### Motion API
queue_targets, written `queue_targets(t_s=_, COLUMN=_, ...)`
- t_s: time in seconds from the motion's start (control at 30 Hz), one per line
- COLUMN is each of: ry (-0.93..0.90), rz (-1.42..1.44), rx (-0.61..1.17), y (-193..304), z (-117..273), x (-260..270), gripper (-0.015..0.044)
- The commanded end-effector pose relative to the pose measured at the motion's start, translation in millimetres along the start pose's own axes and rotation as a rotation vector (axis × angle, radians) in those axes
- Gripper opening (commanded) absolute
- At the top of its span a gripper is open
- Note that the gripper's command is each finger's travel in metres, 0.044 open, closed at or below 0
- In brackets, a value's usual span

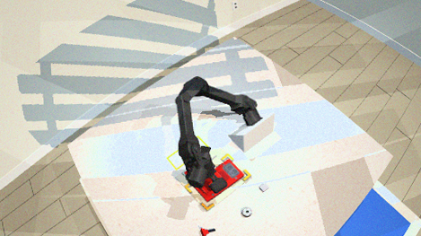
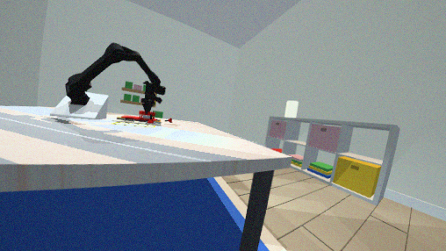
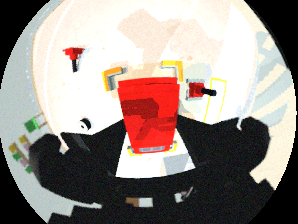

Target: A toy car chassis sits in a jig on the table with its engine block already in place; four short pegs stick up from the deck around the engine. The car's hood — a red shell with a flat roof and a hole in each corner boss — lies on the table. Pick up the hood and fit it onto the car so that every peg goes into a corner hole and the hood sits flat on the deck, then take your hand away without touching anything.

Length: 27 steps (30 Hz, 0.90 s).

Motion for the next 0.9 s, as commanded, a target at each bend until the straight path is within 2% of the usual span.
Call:
queue_targets(t_s=0.0, ry=0.005, rz=0.003, rx=-0.003, y=0, z=0, x=0, gripper=0.0)
queue_targets(t_s=0.87, ry=0.005, rz=0.003, rx=-0.003, y=0, z=-11, x=0, gripper=0.0)
Point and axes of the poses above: the point midway between the two fingers, 35 mm back from their tips, its own z axis back along the fingers, its own x axis across the jaws, y = z × x, the point moved 10 cm from there along z, back along the fingers, and after that the axes turned 12 degrees about z, right-handed, at the moved point
